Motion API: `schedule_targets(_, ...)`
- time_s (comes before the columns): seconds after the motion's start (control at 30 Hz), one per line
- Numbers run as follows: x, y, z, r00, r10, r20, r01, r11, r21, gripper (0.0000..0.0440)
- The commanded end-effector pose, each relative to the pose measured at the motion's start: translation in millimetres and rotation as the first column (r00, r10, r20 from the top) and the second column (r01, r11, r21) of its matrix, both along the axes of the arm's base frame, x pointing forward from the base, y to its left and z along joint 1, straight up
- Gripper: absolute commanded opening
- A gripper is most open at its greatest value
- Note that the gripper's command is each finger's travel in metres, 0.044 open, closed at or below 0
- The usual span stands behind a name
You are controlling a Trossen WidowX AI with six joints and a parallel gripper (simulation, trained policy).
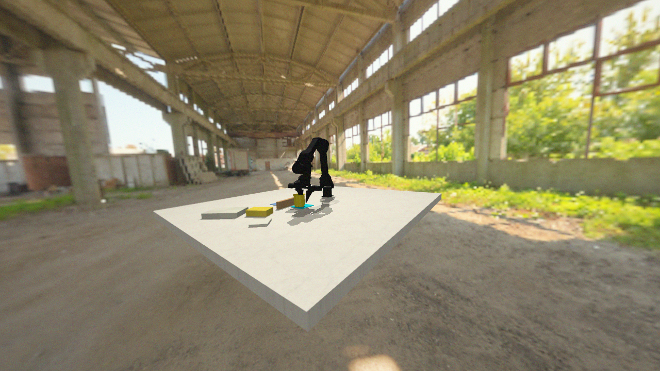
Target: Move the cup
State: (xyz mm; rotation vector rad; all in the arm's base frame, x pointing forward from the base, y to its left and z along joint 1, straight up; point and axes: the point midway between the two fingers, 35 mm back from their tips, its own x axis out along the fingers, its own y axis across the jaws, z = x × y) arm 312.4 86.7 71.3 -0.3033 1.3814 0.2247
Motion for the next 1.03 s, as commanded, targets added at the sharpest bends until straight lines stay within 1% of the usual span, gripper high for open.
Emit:
schedule_targets(0.0, 1, 1, 8, 1.000, -0.007, 0.031, 0.006, 1.000, 0.028, 0.0147)
schedule_targets(0.03, 2, 1, 10, 0.999, -0.007, 0.037, 0.006, 0.999, 0.033, 0.0145)
schedule_targets(0.33, -7, 0, 26, 0.998, -0.020, 0.061, 0.016, 0.997, 0.078, 0.0175)
schedule_targets(0.73, -13, -2, 58, 0.990, -0.054, 0.129, 0.037, 0.990, 0.135, 0.0232)
schedule_targets(0.83, -13, -4, 68, 0.986, -0.062, 0.154, 0.040, 0.988, 0.146, 0.0265)
schedule_targets(1.0, -11, -7, 84, 0.979, -0.084, 0.188, 0.053, 0.985, 0.164, 0.0376)
